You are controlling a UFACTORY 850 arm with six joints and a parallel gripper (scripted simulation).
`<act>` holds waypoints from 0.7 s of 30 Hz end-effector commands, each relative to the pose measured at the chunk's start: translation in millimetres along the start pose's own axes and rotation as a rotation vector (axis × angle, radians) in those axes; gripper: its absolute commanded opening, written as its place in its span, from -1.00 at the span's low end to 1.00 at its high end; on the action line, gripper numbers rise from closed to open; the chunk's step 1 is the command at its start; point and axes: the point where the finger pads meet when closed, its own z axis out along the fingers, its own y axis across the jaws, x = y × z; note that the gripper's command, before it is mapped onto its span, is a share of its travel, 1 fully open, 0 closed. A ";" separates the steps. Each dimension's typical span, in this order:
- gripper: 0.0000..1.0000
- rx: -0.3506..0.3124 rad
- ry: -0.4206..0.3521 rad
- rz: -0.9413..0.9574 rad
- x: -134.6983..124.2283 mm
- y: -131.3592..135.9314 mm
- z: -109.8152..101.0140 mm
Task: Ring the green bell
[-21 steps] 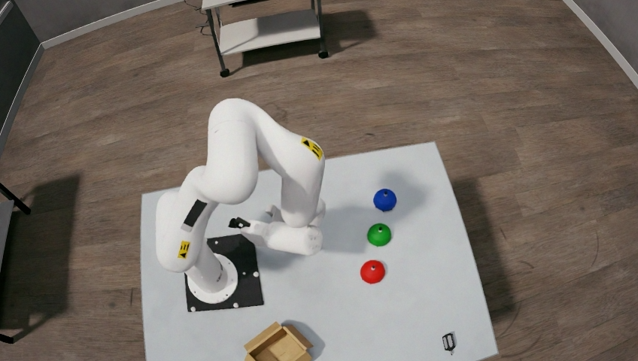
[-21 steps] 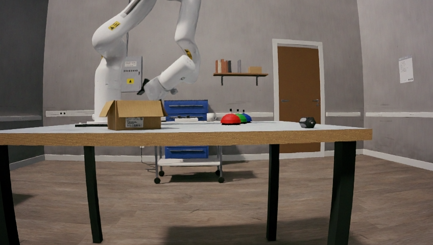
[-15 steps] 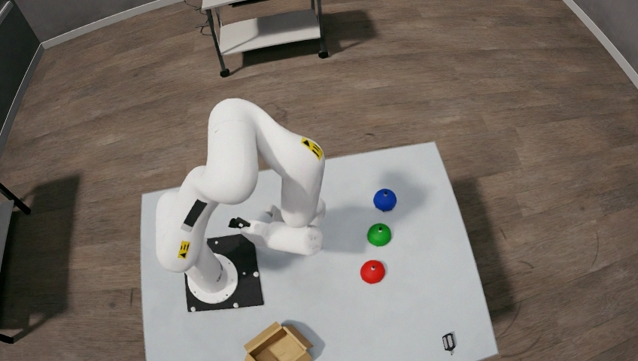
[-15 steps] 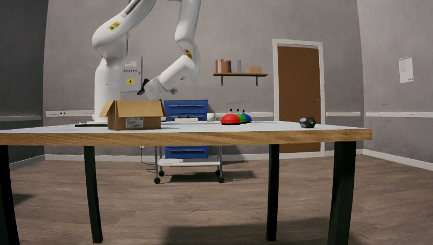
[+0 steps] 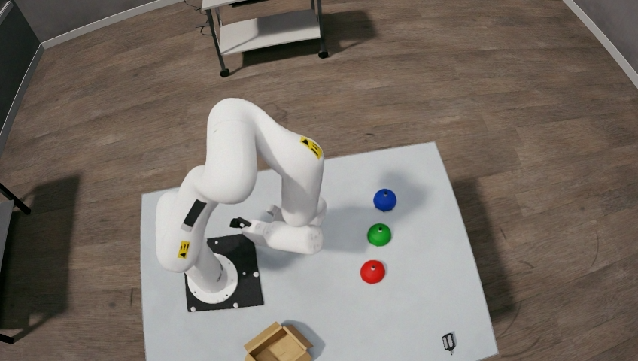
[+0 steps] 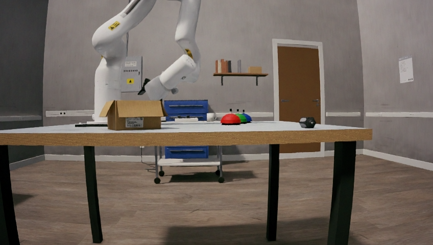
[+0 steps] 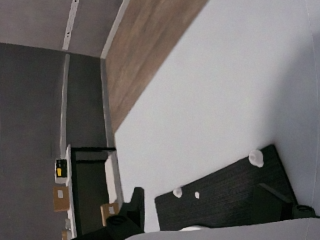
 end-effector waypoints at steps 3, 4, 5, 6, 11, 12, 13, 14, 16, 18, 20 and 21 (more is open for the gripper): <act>1.00 -0.316 -0.041 -0.041 37.4 42.5 -75.9; 1.00 -0.354 -0.046 -0.046 43.8 47.1 -87.8; 1.00 -0.373 -0.049 -0.049 50.4 51.4 -100.1; 1.00 -0.373 -0.049 -0.049 56.9 55.4 -112.3; 1.00 -0.490 -0.066 -0.064 87.4 82.6 -172.1; 1.00 -0.490 -0.066 -0.064 87.4 82.6 -172.1; 1.00 -0.490 -0.066 -0.064 87.4 82.6 -172.1; 1.00 -0.609 -0.082 -0.079 105.5 100.2 -208.4; 1.00 -0.723 -0.098 -0.094 114.4 110.4 -228.4; 1.00 -0.723 -0.098 -0.094 125.8 120.3 -249.2; 1.00 -0.825 -0.113 -0.108 138.4 132.4 -275.4; 1.00 -0.825 -0.113 -0.108 144.4 137.8 -286.0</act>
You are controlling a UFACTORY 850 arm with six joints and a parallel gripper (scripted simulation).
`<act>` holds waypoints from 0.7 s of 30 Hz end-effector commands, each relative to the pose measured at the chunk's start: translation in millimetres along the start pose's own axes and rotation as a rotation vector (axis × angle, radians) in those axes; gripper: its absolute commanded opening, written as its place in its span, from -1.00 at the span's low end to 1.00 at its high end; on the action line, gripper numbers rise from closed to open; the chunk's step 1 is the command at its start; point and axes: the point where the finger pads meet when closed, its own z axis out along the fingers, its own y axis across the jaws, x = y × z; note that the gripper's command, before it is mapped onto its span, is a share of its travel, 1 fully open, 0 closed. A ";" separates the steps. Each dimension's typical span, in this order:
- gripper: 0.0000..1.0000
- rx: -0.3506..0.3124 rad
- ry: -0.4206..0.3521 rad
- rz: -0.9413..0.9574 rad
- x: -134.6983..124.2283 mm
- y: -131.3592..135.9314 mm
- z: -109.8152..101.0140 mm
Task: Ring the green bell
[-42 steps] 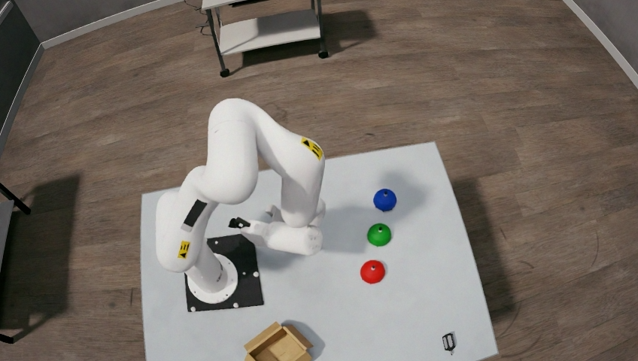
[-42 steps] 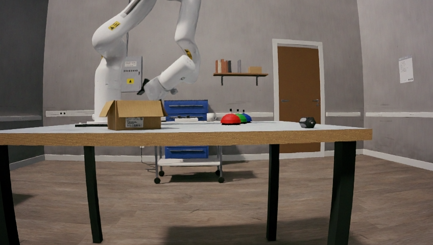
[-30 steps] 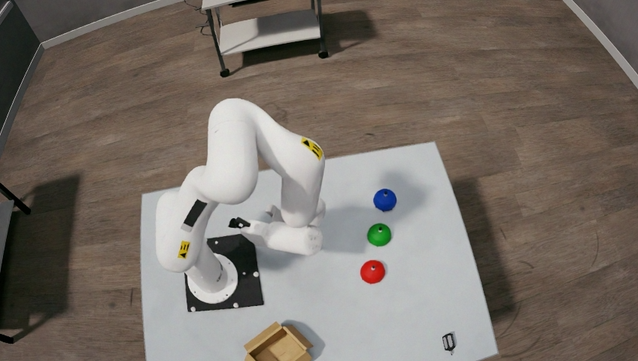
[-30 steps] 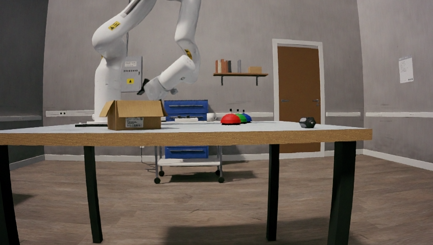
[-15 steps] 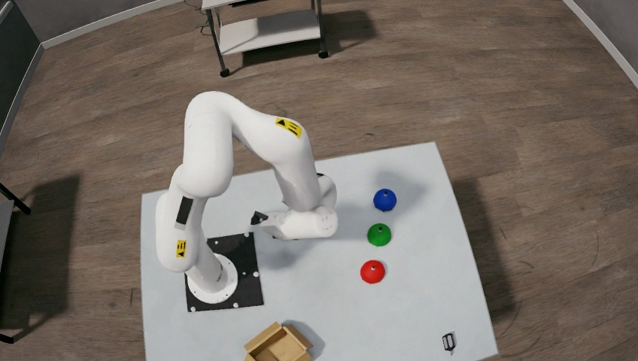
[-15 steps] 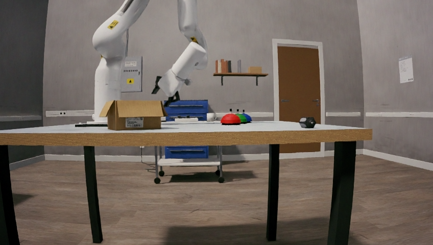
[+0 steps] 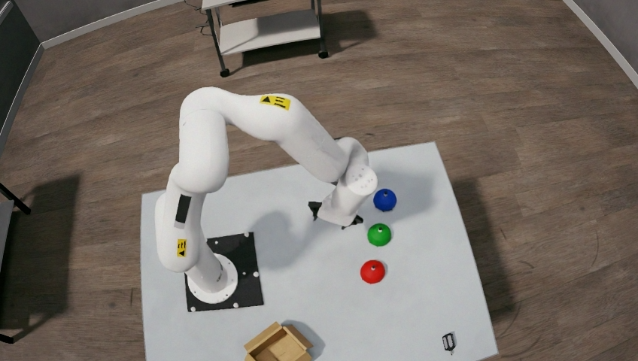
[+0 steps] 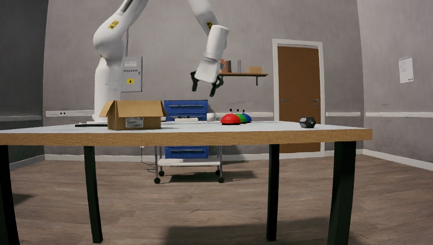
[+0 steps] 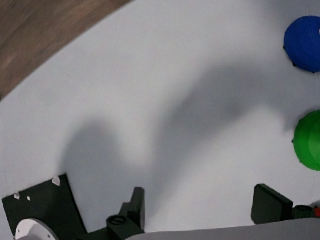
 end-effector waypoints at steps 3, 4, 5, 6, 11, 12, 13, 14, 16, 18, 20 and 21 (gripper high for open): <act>1.00 -0.189 -0.047 -0.026 29.8 95.5 -31.1; 1.00 -0.244 -0.055 -0.033 33.8 108.4 -37.4; 1.00 -0.244 -0.055 -0.033 37.5 118.7 -40.5; 1.00 -0.281 -0.060 -0.039 42.2 132.6 -46.4; 1.00 -0.314 -0.064 -0.044 46.8 145.3 -52.0; 1.00 -0.314 -0.064 -0.044 46.8 145.3 -52.0; 1.00 -0.314 -0.064 -0.044 46.8 145.3 -52.0; 1.00 -0.314 -0.064 -0.044 46.8 145.3 -52.0; 1.00 -0.314 -0.064 -0.044 46.8 145.3 -52.0; -1.00 -0.314 -0.064 -0.044 46.8 145.3 -52.0; -1.00 -0.314 -0.064 -0.044 46.8 145.3 -52.0; -1.00 -0.314 -0.064 -0.044 46.8 145.3 -52.0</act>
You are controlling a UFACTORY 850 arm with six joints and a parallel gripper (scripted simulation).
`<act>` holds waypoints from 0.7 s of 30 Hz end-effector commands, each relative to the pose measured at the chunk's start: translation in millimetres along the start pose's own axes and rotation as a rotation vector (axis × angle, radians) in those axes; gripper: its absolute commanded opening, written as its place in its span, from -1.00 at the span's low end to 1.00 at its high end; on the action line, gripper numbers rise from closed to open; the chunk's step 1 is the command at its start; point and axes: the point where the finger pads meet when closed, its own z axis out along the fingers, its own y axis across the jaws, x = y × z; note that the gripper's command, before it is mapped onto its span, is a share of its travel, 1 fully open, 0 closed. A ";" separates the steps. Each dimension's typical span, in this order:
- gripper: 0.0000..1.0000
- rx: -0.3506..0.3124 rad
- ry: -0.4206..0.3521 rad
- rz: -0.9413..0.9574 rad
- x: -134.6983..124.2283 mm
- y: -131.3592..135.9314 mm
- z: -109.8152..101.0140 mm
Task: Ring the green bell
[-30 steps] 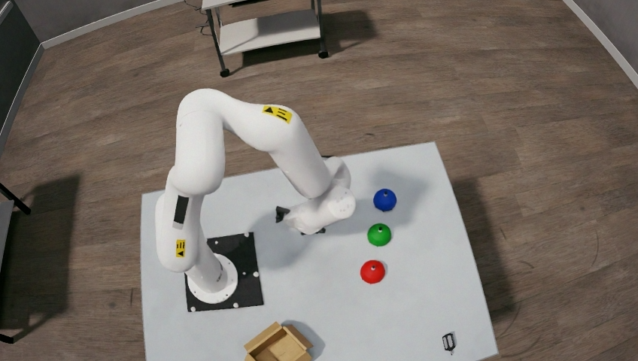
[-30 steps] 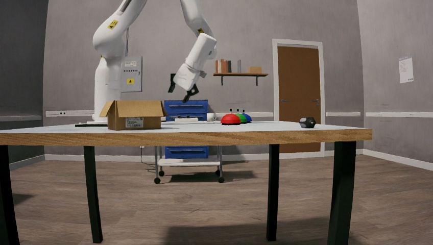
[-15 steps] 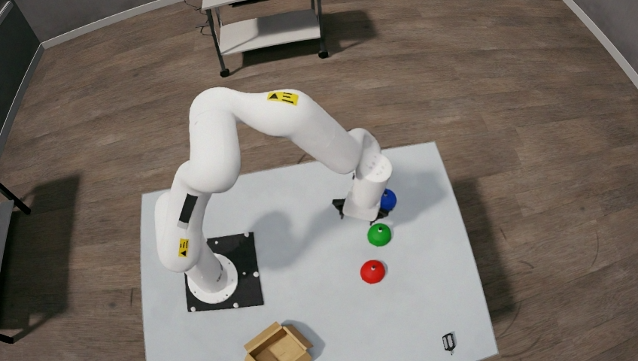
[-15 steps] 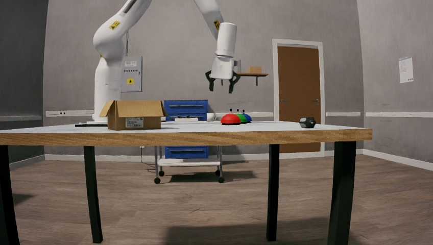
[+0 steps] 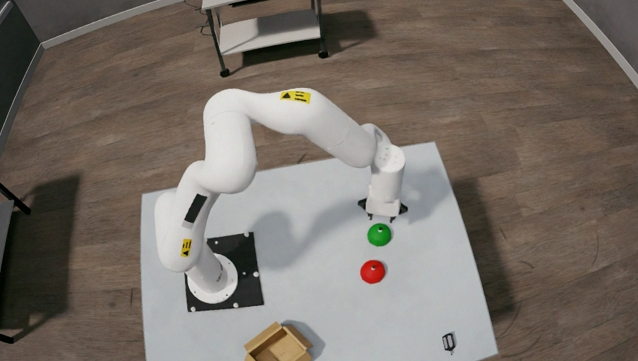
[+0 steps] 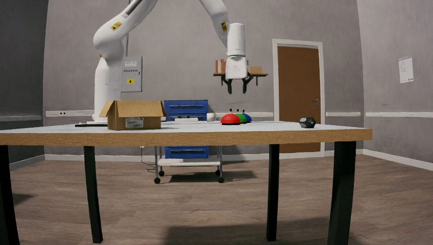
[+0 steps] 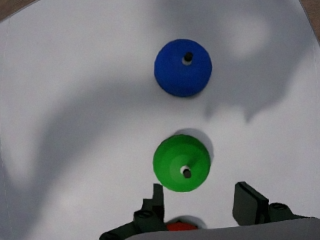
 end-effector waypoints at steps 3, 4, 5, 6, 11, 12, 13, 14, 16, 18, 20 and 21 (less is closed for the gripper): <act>-1.00 -0.003 0.000 0.000 0.6 1.4 -0.9; -1.00 -0.003 0.000 0.000 0.6 1.4 -0.9; -1.00 -0.003 0.000 0.000 0.6 1.4 -0.9; -1.00 -0.003 0.000 0.000 0.6 1.4 -0.9; -1.00 -0.003 0.000 0.000 0.6 1.4 -0.9; -1.00 -0.003 0.000 0.000 0.6 1.4 -0.9; -1.00 -0.003 0.000 0.000 0.6 1.4 -0.9; -1.00 -0.003 0.000 0.000 0.6 1.4 -0.9; -1.00 -0.003 0.000 0.000 0.6 1.4 -0.9; -1.00 -0.003 0.000 0.000 0.6 1.4 -0.9; -1.00 -0.003 0.000 0.000 0.6 1.4 -0.9; -1.00 -0.003 0.000 0.000 0.6 1.4 -0.9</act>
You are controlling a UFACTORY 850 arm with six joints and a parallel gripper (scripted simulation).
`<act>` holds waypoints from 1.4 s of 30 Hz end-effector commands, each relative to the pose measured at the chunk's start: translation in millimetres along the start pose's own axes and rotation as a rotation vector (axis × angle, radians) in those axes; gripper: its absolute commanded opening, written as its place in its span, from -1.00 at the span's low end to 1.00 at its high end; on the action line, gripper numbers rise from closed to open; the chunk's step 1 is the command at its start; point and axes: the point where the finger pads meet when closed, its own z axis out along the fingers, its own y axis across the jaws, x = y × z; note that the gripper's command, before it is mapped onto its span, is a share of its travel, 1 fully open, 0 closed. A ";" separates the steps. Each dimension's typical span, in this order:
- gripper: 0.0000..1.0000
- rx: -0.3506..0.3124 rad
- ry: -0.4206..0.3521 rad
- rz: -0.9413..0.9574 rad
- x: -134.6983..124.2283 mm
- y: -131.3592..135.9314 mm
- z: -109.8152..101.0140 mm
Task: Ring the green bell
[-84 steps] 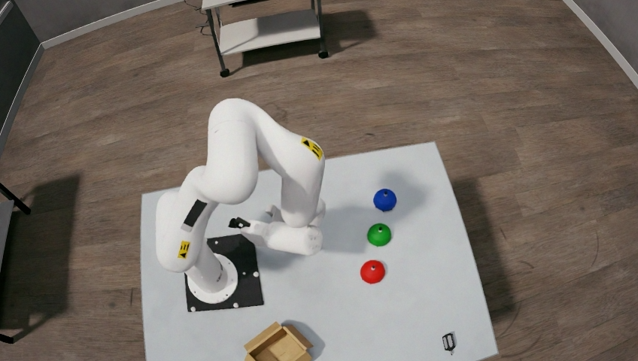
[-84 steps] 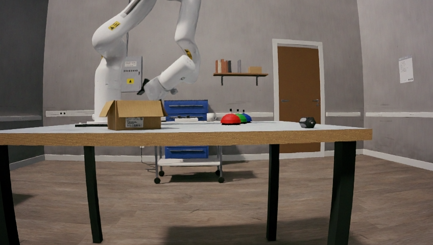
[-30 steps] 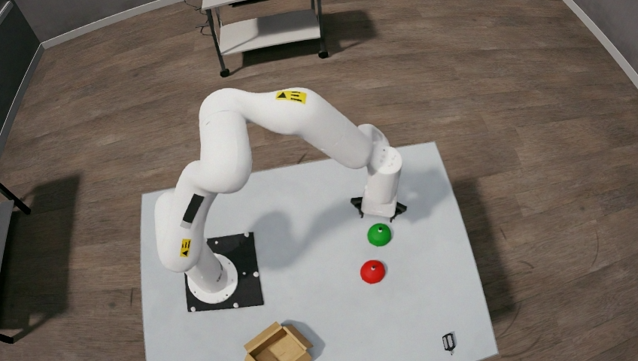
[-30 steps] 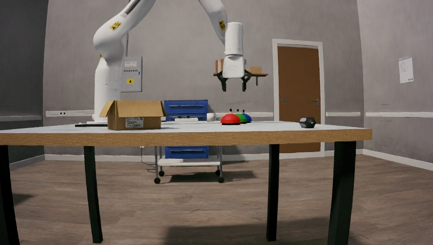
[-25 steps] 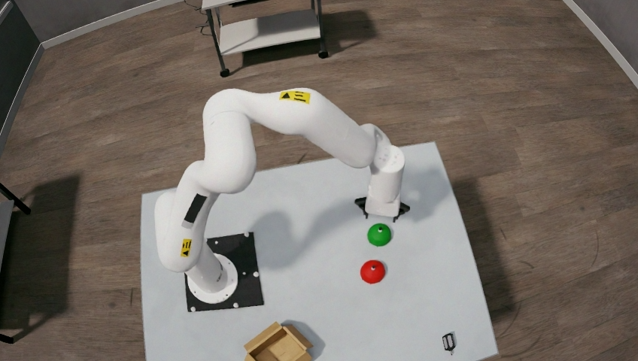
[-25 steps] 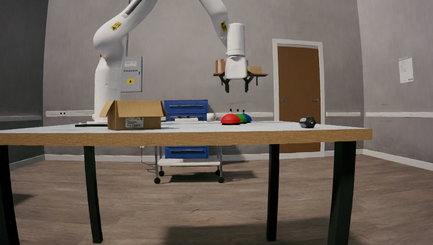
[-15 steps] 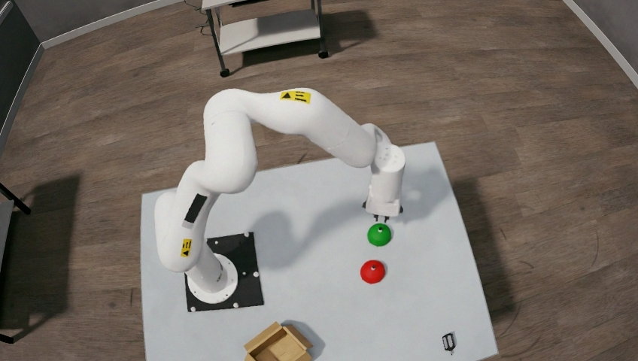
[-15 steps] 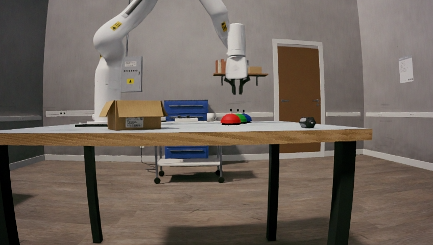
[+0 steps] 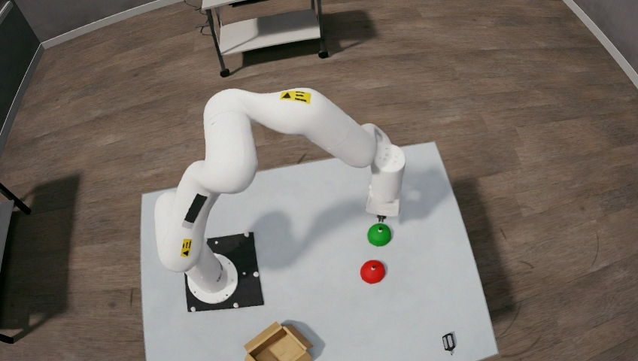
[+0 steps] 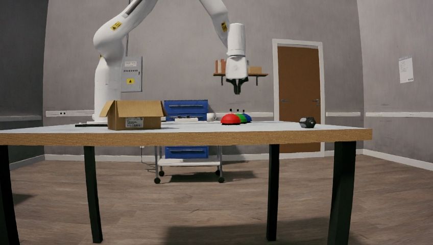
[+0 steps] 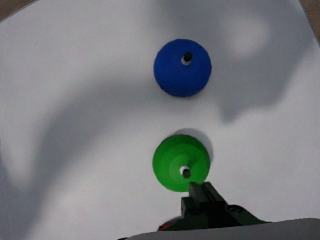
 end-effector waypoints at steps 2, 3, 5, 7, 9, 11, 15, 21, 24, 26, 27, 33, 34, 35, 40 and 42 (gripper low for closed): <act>-1.00 -0.002 0.001 0.000 0.4 0.8 -1.0; -1.00 -0.002 0.001 0.000 0.4 0.8 -1.0; -1.00 -0.002 0.001 0.000 0.4 0.8 -1.0; -1.00 -0.002 0.001 0.000 0.4 0.8 -1.0; -1.00 -0.002 0.001 0.000 0.4 0.8 -1.0; -1.00 -0.002 0.001 0.000 0.4 0.8 -1.0; -1.00 -0.002 0.001 0.000 0.4 0.8 -1.0; -1.00 -0.002 0.001 0.000 0.4 0.8 -1.0; -1.00 -0.002 0.001 0.000 0.4 0.8 -0.7; -1.00 -0.002 0.000 0.000 0.4 0.8 -0.3; -1.00 -0.002 0.000 0.000 0.4 0.8 0.0; -1.00 -0.002 -0.005 0.000 0.4 0.9 3.6; -1.00 -0.002 -0.005 0.000 0.4 0.9 3.6; -1.00 -0.002 -0.005 0.000 0.4 0.9 3.6; -1.00 -0.001 -0.005 0.000 0.3 1.1 10.1; -1.00 -0.001 -0.005 0.000 0.3 1.2 13.3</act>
